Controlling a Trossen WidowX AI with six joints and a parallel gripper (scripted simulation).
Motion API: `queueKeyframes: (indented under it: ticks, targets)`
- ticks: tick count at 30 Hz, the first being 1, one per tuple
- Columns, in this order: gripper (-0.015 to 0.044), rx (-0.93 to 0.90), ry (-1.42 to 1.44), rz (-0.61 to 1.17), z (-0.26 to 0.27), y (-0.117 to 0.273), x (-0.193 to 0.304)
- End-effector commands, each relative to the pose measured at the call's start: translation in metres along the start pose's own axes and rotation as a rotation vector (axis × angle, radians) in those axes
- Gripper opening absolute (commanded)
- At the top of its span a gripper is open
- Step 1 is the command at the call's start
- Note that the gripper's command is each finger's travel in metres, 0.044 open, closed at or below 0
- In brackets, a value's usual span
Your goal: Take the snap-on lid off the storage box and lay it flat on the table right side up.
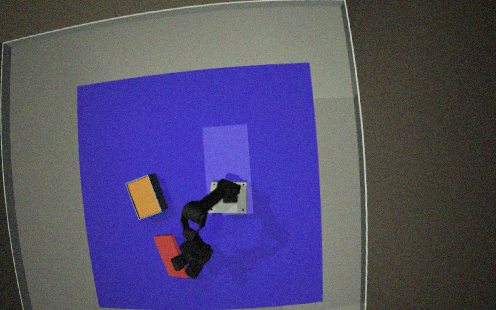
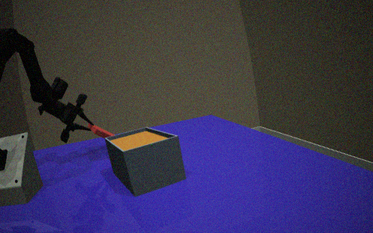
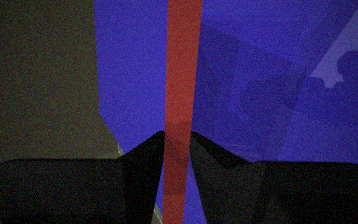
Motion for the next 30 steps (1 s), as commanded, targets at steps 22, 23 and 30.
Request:
queueKeyframes:
  ticks: [22, 23, 30]
  targets:
    - [0.0000, 0.014, 0.015, -0.010, -0.020, -0.016, -0.008]
    - [0.0000, 0.014, 0.015, -0.010, -0.021, -0.016, -0.008]
    - [0.0000, 0.014, 0.015, -0.010, -0.025, -0.020, -0.009]
Point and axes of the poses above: the point midway between the two fingers, 35 mm back from their tips, its own y axis back along the fingers, its own z axis across the jaws, x = y × z, the point moved 5 cm from there along y, back along the fingers, and after that the axes turned 15 degrees about -y, right-handed, at the moved point
